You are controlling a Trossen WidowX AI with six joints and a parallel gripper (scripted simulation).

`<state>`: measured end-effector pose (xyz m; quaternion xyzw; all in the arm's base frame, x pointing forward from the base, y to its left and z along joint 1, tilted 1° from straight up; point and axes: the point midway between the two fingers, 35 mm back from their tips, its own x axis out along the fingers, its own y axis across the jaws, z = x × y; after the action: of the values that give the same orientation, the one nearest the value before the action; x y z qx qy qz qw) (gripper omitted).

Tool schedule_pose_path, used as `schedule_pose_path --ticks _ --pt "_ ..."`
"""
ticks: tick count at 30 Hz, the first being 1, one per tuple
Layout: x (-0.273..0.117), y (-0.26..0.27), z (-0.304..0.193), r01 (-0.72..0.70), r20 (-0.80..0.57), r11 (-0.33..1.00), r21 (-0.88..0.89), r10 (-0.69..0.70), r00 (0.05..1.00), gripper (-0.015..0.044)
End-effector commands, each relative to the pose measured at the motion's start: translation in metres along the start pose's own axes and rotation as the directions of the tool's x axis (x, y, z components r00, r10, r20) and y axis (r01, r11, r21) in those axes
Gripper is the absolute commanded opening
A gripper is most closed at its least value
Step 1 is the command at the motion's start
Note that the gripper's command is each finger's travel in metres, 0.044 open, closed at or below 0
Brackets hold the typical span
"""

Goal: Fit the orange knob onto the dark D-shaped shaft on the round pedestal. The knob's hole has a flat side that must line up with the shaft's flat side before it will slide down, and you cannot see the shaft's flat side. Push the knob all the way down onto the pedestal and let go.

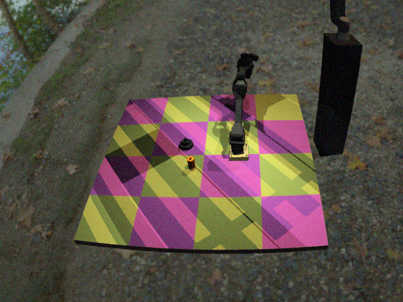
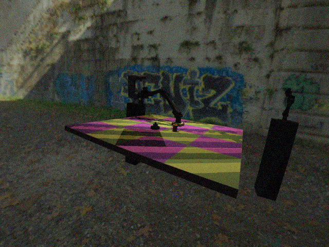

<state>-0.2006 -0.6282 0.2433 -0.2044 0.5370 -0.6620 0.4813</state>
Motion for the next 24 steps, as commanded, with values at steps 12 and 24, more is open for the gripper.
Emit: schedule_pose_path --ticks 12,24 --pt "-0.111 0.124 0.161 -0.383 0.218 0.919 0.092 0.357 0.908 0.044" --pt "-0.274 0.227 0.253 -0.677 0.312 0.736 0.012 0.64 0.702 0.044"
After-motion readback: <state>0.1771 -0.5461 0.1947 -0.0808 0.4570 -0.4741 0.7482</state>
